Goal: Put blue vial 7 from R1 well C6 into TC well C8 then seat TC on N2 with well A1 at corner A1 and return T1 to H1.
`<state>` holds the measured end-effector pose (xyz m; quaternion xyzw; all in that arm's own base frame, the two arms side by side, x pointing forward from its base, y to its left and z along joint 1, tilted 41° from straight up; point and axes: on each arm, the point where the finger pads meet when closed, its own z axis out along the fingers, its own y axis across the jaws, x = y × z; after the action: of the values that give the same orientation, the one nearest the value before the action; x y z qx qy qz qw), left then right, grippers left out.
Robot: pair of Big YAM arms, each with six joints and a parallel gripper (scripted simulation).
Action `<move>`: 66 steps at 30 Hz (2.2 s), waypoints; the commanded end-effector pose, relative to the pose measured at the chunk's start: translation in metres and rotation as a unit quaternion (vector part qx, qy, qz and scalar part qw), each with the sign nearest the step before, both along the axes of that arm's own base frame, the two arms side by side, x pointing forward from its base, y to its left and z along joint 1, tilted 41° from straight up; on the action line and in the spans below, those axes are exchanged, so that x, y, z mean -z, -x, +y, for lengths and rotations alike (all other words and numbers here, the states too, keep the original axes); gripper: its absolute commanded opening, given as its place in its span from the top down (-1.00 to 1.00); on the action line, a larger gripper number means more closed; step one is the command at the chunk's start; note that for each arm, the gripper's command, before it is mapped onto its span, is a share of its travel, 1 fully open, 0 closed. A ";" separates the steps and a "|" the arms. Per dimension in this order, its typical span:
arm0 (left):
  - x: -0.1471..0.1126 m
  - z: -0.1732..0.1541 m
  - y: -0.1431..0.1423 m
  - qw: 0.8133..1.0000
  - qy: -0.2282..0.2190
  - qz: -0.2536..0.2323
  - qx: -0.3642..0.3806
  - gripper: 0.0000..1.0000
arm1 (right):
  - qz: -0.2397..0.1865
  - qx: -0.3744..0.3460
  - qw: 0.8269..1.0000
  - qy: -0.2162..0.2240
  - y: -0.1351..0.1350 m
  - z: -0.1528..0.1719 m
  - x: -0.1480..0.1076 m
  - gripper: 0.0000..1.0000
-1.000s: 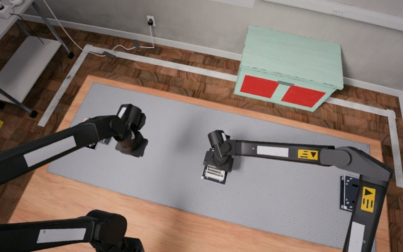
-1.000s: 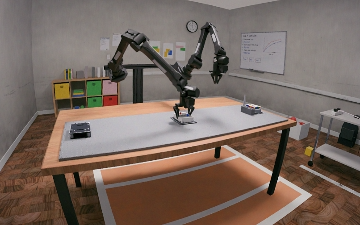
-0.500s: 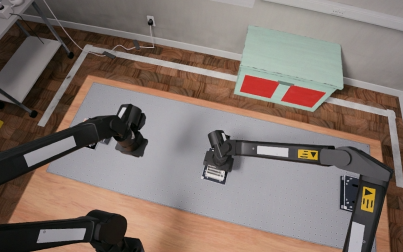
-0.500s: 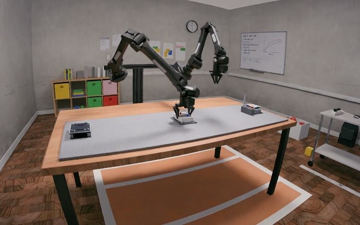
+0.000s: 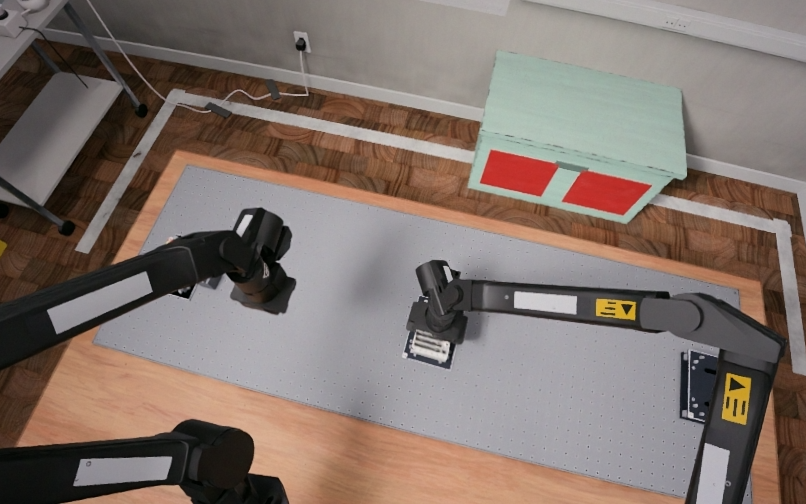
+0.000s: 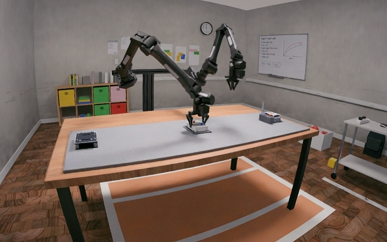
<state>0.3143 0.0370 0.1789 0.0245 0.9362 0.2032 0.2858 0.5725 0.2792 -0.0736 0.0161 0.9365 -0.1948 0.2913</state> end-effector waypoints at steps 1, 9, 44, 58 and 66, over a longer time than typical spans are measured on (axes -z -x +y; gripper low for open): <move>-0.010 0.000 -0.004 1.000 0.002 -0.011 -0.005 0.52 | -0.007 -0.004 1.000 -0.006 -0.005 0.007 -0.009 1.00; -0.010 0.000 -0.004 1.000 0.002 -0.011 -0.005 0.52 | -0.006 -0.009 1.000 -0.005 0.000 0.007 -0.017 1.00; -0.010 0.000 -0.004 1.000 0.002 -0.011 -0.005 0.52 | -0.007 -0.009 1.000 -0.007 0.017 0.020 -0.033 1.00; -0.010 0.000 -0.004 1.000 0.002 -0.011 -0.005 0.52 | -0.009 -0.010 1.000 -0.009 0.021 0.026 -0.041 1.00; -0.010 0.000 -0.004 1.000 0.002 -0.011 -0.005 0.52 | -0.007 -0.006 1.000 -0.007 0.023 0.022 -0.042 1.00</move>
<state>0.3143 0.0370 0.1789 0.0245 0.9362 0.2032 0.2858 0.5559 0.2905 -0.0494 0.0121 0.9370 -0.1939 0.2905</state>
